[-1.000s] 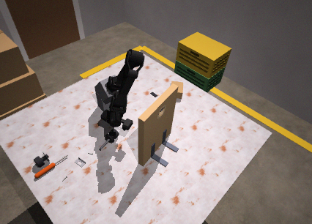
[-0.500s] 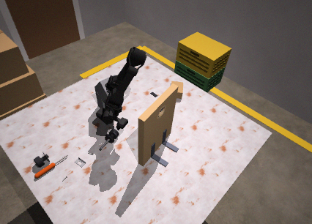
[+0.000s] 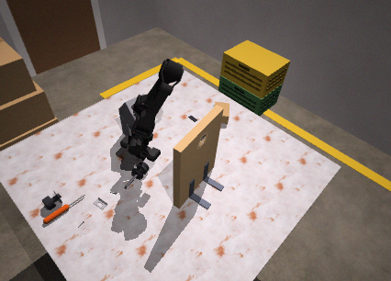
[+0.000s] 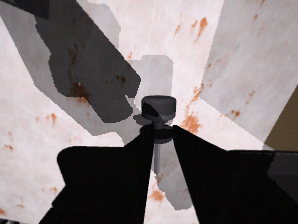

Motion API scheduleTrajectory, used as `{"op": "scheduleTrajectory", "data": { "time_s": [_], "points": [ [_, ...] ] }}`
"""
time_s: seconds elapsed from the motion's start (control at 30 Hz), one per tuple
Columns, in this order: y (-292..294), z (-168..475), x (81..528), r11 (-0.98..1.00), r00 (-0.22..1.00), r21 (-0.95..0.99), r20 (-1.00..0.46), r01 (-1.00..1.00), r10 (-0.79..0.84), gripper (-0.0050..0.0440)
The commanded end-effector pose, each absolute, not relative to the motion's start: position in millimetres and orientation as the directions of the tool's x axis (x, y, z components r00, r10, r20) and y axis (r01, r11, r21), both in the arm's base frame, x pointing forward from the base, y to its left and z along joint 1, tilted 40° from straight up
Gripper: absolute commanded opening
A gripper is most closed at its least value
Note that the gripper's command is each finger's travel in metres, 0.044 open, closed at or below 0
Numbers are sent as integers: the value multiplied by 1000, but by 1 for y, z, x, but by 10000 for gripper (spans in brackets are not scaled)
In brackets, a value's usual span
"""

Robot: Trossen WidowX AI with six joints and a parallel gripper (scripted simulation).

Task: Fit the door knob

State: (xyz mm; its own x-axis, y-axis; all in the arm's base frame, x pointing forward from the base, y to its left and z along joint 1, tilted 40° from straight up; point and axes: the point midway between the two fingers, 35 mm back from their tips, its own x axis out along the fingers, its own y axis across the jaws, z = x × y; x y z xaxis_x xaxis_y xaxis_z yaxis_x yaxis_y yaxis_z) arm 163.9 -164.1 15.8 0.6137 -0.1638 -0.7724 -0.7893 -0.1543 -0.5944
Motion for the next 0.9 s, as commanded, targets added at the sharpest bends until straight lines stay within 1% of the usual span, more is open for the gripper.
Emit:
{"op": "scheduleTrajectory", "data": {
  "time_s": [0.0,0.03,0.7,0.8,0.87],
  "points": [
    [-164,16,164,-154,613,-594,-773,-790,-164,8],
    [-164,16,164,-154,613,-594,-773,-790,-164,0],
    [-164,16,164,-154,613,-594,-773,-790,-164,0],
    [-164,16,164,-154,614,-594,-772,-789,-164,72],
    [-164,16,164,-154,614,-594,-772,-789,-164,72]
  ]
}}
